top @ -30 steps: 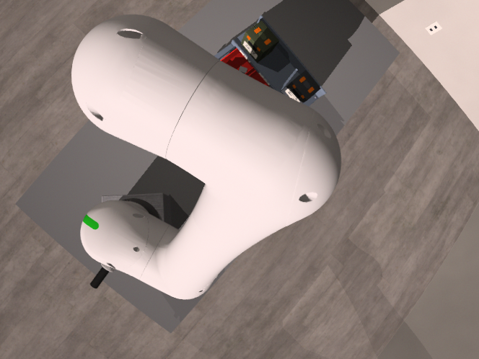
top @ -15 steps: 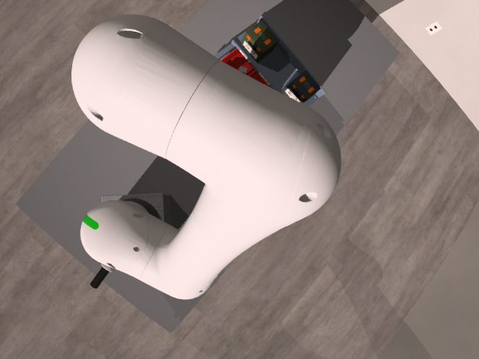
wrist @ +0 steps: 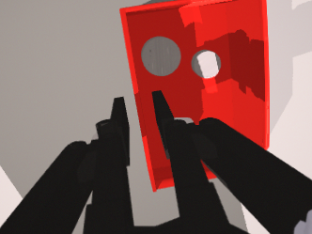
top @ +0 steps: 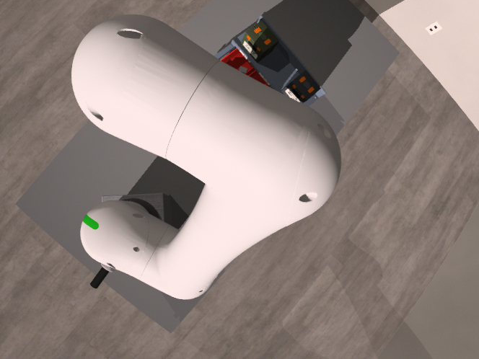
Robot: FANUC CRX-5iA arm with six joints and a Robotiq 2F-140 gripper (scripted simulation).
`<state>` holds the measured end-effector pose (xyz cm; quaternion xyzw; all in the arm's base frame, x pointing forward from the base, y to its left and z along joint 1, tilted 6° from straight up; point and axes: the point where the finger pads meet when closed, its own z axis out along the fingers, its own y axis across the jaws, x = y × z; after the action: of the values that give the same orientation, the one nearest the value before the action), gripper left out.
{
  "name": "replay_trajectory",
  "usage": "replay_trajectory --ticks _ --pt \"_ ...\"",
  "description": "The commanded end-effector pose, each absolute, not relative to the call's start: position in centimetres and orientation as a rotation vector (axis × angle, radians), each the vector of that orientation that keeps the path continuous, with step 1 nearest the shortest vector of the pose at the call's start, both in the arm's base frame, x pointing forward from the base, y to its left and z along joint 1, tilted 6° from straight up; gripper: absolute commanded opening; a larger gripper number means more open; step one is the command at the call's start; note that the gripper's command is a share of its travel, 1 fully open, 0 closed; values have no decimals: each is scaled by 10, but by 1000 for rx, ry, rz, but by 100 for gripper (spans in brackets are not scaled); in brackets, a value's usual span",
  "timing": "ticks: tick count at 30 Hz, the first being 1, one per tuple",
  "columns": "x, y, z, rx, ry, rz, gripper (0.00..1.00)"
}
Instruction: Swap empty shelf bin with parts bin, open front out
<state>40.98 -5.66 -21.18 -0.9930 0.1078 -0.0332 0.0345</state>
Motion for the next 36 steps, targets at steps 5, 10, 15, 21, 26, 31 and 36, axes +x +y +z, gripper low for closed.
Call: replay_trajectory --ticks 5,10,15,21,26,31,36 --pt "410 -57 -210 -3053 331 -104 24" --pt "410 -57 -209 -3053 331 -104 24" --pt "410 -57 -206 -3053 331 -104 24" --pt "410 -57 -200 -3053 331 -104 24" --pt "409 -58 -197 -3053 331 -104 24" --pt "409 -58 -190 -3053 331 -104 24" --pt "408 -58 -183 -3053 331 -104 24"
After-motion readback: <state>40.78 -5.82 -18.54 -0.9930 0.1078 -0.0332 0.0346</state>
